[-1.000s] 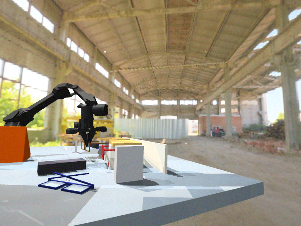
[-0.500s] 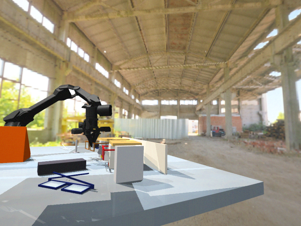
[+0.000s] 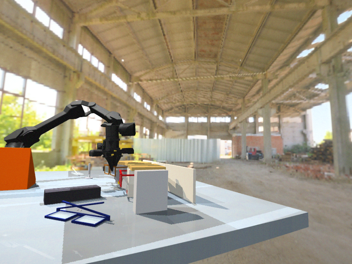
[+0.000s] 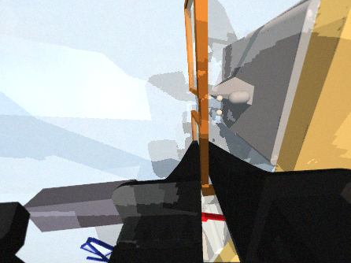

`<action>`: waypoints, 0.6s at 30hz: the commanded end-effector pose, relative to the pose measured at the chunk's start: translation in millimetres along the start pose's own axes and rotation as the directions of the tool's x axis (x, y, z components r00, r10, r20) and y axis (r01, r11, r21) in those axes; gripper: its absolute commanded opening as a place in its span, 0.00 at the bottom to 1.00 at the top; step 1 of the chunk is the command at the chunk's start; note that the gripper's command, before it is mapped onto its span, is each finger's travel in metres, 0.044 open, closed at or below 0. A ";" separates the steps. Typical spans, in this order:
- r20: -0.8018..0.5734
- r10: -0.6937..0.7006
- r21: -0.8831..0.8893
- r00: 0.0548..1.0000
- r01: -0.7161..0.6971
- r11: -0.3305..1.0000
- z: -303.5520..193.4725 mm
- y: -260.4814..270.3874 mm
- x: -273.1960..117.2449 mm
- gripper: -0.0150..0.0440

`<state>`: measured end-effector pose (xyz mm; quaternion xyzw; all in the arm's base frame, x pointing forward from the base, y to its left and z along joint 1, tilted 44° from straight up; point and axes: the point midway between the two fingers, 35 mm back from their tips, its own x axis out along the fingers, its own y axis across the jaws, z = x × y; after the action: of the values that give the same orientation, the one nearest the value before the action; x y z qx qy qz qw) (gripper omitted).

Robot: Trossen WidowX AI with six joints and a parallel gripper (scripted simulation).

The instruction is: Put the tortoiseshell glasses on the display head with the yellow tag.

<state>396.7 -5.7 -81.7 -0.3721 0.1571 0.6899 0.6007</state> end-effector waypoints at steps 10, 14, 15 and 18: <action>0.006 0.002 0.003 1.000 -0.002 1.000 0.9 -17.3 3.3 0.25; 0.006 0.003 0.003 1.000 -0.003 1.000 1.0 -19.2 3.4 0.25; 0.006 0.003 0.003 1.000 -0.003 1.000 1.0 -19.5 3.5 0.25; 0.006 0.003 0.003 1.000 -0.003 1.000 1.0 -19.3 4.0 0.25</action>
<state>414.4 0.5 -78.6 -0.3722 0.1565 0.6909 0.5998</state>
